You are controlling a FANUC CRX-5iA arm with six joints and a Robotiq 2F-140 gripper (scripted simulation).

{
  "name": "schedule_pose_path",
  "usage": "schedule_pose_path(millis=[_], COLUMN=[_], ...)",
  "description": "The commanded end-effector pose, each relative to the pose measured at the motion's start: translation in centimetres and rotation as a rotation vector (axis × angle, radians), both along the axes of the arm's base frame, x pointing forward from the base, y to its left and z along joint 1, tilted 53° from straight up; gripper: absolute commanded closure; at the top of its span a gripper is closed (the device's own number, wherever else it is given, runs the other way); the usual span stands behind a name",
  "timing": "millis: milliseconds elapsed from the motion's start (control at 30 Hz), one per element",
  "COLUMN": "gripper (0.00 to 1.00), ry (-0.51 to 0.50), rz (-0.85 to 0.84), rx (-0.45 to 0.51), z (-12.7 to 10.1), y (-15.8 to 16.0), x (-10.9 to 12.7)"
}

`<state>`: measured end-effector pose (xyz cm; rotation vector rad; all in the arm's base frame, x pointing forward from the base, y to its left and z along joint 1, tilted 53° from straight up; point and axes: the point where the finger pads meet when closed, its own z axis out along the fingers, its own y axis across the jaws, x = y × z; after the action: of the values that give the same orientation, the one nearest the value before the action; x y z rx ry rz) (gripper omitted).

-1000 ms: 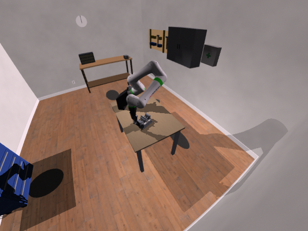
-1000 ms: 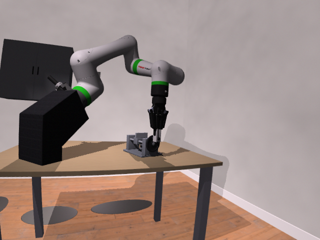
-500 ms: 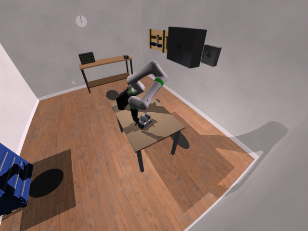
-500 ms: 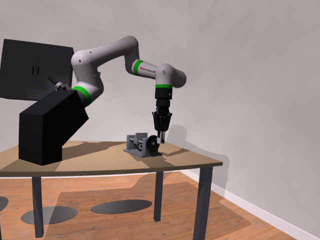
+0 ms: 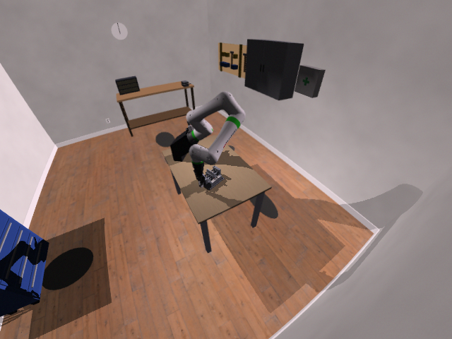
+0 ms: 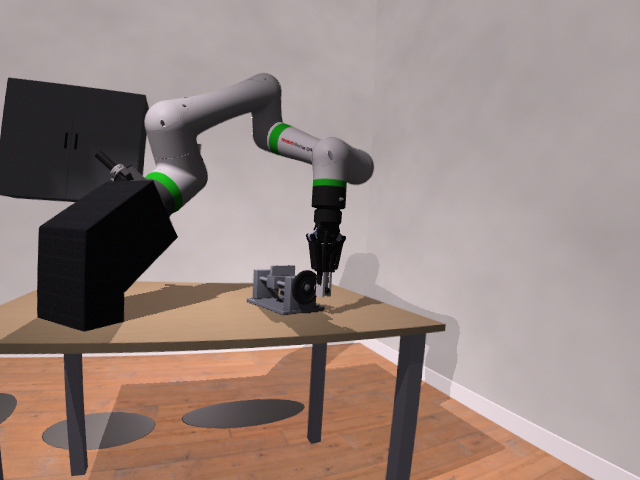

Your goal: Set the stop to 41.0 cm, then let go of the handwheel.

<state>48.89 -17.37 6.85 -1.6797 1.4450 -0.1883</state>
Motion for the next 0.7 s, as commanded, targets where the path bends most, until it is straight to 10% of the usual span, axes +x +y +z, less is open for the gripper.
schedule_pose_path(millis=[0,667], gripper=[0.96,0.96], ry=[0.001,0.001], rz=[0.000,0.000], rx=[0.000,0.000], z=[-0.9,-4.1], y=[0.6,1.8], x=[0.5,-0.5])
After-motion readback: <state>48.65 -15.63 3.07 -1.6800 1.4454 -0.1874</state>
